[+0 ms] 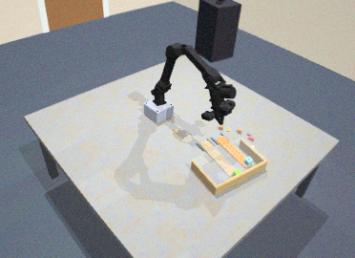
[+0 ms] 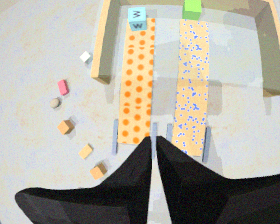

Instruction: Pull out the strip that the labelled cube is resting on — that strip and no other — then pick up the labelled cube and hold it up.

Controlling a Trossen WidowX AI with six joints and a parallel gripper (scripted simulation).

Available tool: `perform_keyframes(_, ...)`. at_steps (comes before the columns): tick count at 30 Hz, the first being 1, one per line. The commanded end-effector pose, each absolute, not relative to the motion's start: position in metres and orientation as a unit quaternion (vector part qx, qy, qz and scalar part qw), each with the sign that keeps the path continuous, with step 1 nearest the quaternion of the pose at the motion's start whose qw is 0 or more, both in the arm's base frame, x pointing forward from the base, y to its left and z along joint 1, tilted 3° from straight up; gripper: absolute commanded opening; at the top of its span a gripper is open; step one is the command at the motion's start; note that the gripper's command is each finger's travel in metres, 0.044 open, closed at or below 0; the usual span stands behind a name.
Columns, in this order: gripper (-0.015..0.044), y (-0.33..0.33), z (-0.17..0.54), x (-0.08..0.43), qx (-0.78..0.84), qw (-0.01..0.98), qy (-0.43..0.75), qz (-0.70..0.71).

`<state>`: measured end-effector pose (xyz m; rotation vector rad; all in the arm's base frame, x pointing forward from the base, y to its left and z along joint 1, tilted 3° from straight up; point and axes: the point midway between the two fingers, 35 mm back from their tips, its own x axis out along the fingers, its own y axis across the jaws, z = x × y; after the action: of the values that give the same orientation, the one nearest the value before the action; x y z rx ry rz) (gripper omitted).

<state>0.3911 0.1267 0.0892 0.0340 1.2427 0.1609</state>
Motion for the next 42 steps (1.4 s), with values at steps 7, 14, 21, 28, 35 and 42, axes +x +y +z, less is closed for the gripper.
perform_keyframes(7, 0.0000, 0.173, 0.035, 0.397, 0.009, 0.702, 0.712, 0.014)
perform_keyframes(14, 0.0000, 0.171, 0.033, 0.395, 0.008, 0.700, 0.714, 0.013)
perform_keyframes(21, 0.0000, 0.172, 0.022, 0.396, 0.008, 0.700, 0.714, 0.013)
perform_keyframes(28, 0.0000, 0.173, 0.010, 0.396, 0.008, 0.700, 0.714, 0.013)
perform_keyframes(35, 0.0000, 0.173, -0.001, 0.396, 0.008, 0.700, 0.714, 0.013)
perform_keyframes(42, 0.0000, 0.173, -0.013, 0.395, 0.008, 0.700, 0.714, 0.013)
